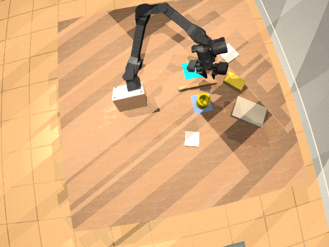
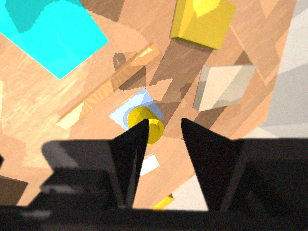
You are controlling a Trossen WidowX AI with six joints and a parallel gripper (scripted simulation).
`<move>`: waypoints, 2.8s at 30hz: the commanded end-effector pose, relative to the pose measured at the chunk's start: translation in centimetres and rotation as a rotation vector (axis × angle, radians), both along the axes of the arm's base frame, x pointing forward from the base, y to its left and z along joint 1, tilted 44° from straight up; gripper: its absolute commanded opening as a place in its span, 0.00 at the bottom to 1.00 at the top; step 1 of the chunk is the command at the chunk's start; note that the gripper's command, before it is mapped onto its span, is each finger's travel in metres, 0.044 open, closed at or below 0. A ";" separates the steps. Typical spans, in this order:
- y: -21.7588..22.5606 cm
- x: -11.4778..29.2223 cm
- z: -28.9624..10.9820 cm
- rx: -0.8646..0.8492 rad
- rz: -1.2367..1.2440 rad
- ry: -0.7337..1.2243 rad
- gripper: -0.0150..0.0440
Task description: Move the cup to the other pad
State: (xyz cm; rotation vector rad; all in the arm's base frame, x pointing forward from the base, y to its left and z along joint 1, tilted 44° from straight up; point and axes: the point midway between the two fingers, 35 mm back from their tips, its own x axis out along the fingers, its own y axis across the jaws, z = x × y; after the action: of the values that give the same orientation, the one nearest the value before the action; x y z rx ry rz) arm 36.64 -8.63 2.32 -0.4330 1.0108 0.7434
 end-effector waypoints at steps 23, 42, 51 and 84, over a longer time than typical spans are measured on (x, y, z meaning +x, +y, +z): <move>-0.3 -5.2 -9.5 0.354 0.210 0.169 0.54; 1.8 -5.1 -11.8 0.355 0.210 0.169 0.54; 2.8 -5.1 -12.8 0.356 0.210 0.168 0.54; 3.2 -5.0 -13.2 0.349 0.216 0.164 0.34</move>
State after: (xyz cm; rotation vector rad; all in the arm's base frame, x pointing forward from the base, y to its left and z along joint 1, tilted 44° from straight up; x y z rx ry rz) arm 31.59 -5.47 -10.87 -0.1795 0.9713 1.1425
